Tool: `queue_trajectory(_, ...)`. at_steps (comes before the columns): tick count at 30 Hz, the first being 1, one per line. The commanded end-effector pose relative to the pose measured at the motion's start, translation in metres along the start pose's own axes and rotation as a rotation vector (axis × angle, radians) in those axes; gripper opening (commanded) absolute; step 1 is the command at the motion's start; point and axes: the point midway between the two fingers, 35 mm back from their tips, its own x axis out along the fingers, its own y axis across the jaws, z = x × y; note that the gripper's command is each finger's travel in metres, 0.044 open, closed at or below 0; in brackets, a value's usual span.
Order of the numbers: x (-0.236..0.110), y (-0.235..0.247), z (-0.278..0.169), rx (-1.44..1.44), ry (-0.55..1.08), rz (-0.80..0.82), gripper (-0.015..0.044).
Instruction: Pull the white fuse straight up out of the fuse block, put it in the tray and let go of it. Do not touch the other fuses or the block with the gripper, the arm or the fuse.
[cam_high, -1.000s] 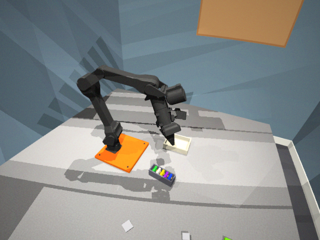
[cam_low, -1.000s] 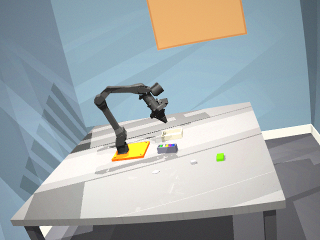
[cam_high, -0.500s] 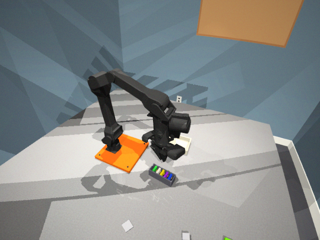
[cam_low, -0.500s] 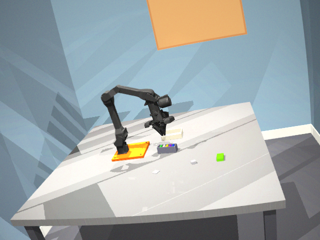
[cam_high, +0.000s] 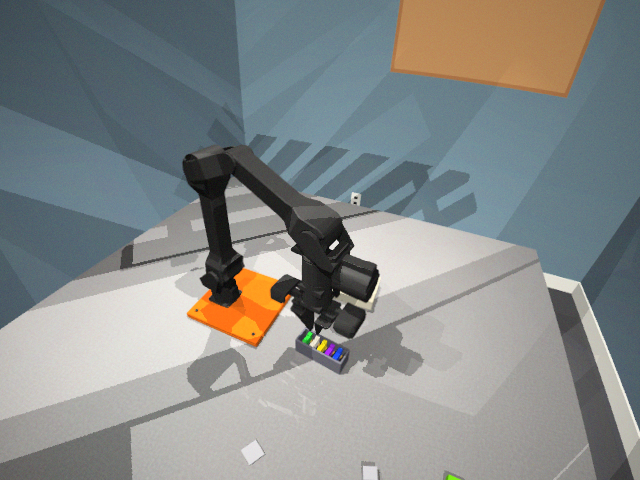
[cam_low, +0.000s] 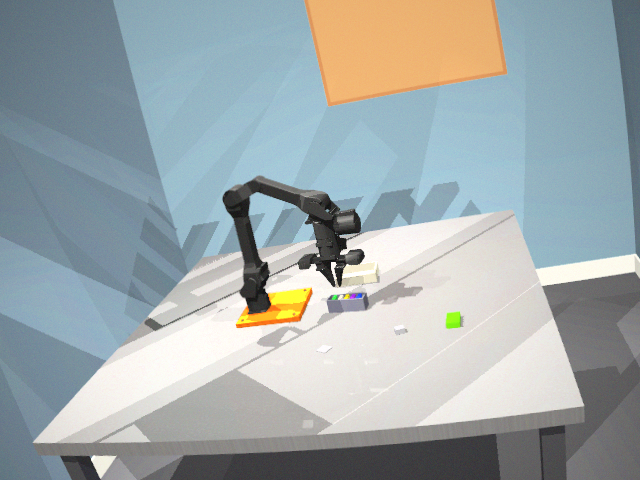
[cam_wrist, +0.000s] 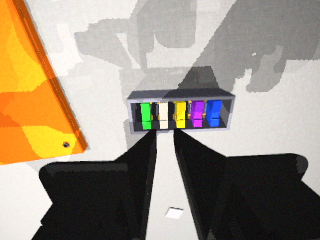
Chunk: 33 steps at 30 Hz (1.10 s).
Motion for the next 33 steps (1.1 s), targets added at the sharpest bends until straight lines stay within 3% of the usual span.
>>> queue_trajectory(1, 0.002, 0.000, 0.000, -0.011, -0.007, 0.004, 0.0070)
queue_trajectory(33, 0.031, -0.001, 0.001, -0.011, -0.007, 0.004, 0.0070)
